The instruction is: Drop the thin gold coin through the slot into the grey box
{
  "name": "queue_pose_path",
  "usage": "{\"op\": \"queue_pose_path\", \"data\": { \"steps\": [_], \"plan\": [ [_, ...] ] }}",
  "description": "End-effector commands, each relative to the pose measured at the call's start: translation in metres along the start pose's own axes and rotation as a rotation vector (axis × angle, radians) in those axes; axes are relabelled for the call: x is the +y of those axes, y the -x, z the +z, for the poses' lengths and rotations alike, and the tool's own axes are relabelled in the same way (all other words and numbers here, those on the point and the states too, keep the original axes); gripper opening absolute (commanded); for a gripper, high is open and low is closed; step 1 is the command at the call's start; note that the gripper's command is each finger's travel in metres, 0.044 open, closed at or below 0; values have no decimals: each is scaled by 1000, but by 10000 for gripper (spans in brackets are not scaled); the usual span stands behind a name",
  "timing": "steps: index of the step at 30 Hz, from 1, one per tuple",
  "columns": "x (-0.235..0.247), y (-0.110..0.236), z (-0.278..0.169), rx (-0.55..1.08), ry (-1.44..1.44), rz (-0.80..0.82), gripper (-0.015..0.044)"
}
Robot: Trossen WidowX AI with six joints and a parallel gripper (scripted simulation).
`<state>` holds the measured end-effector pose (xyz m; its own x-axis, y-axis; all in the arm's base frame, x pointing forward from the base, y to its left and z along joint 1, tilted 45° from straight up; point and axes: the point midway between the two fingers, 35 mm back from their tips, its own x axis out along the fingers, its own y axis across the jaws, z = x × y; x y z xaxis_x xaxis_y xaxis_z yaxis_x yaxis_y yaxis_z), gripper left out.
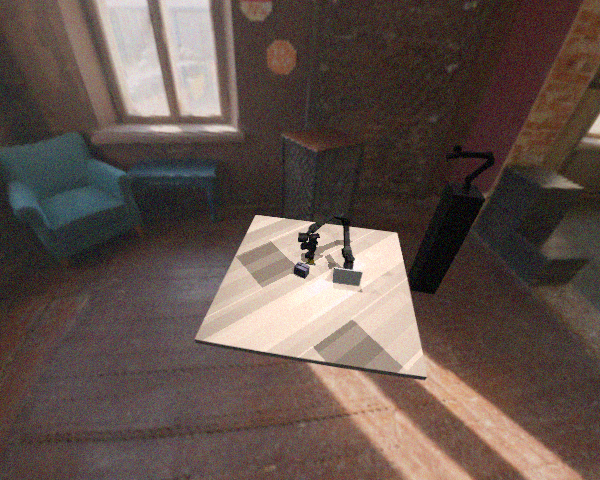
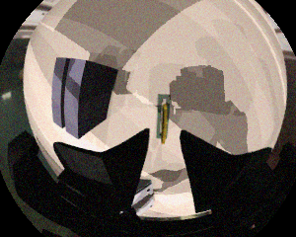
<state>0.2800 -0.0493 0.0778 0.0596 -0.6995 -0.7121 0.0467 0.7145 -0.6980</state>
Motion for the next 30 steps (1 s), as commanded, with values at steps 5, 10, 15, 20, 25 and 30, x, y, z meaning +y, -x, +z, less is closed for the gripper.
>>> {"op": "queue_pose_path", "data": {
  "steps": [5, 10, 15, 20, 25, 30],
  "plan": [
    [0, -14, -1, 5, 9, -6, 161],
    [1, -22, -1, 5, 8, -6, 161],
    [0, -30, -2, 5, 8, -7, 161],
    [0, -38, -2, 5, 8, -8, 161],
    [0, -45, -3, 5, 8, -10, 161],
    [0, -51, -4, 5, 8, -11, 161]
  ]
}}
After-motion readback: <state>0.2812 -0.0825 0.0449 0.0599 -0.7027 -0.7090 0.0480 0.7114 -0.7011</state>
